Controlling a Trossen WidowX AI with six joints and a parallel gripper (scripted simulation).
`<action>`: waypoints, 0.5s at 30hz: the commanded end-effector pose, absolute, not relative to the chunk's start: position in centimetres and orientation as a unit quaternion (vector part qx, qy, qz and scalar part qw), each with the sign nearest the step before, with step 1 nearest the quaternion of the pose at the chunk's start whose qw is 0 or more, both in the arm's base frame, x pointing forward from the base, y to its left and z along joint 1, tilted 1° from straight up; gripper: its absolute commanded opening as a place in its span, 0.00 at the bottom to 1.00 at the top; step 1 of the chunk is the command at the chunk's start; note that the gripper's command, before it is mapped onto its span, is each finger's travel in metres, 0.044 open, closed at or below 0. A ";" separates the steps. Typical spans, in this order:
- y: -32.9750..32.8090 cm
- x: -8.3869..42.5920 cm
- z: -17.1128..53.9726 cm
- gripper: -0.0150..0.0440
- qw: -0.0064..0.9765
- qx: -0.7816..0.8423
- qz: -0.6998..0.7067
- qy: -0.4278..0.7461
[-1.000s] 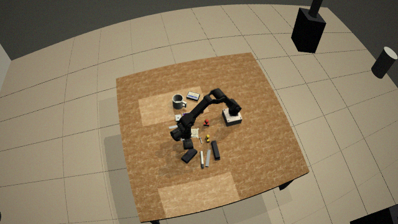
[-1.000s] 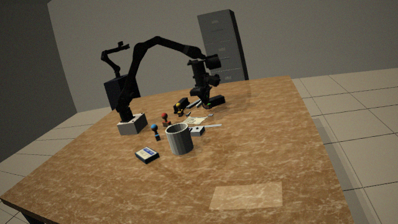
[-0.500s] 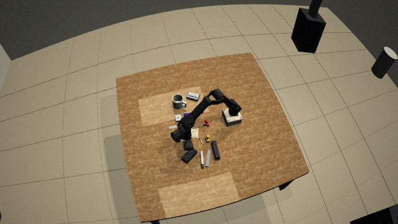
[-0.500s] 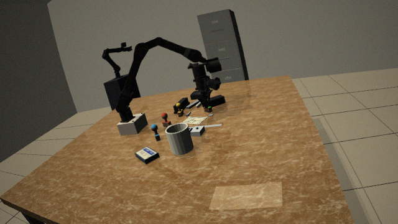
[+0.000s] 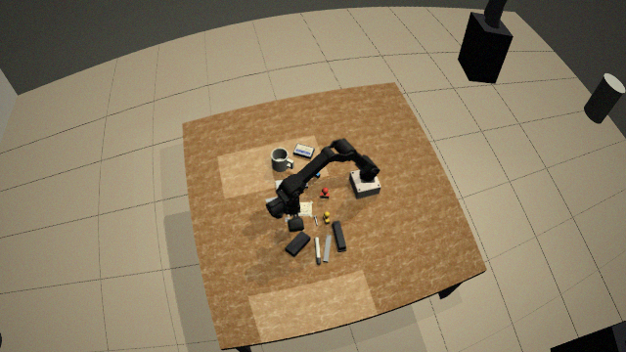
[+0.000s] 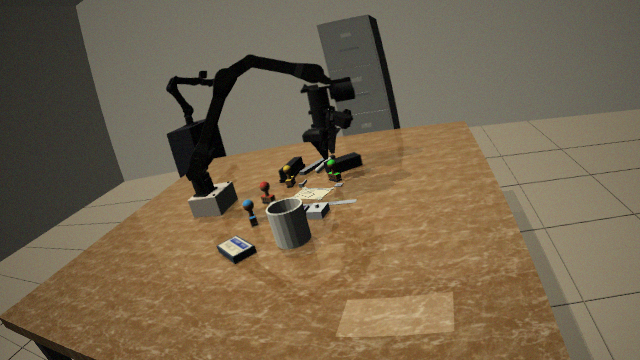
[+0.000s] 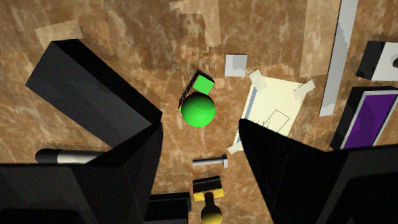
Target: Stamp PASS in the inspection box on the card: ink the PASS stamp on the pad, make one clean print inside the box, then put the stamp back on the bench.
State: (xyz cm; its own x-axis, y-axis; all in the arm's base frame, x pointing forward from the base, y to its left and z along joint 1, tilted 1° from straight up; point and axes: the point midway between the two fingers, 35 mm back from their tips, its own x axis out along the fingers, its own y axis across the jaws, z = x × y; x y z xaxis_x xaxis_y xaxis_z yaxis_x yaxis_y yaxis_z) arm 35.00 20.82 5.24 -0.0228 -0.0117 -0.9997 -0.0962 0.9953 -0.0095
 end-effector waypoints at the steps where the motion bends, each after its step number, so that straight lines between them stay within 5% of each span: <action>1: 20.8 34.9 11.6 0.69 0.710 -0.029 0.036 0.703; 15: 20.8 34.9 11.8 0.69 0.710 -0.029 0.036 0.703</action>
State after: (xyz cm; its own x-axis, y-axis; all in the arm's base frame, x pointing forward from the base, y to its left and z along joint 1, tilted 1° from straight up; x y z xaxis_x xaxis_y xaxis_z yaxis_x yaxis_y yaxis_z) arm 34.90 20.73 11.50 0.0043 0.0044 -1.0000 -0.0957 0.9954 0.0040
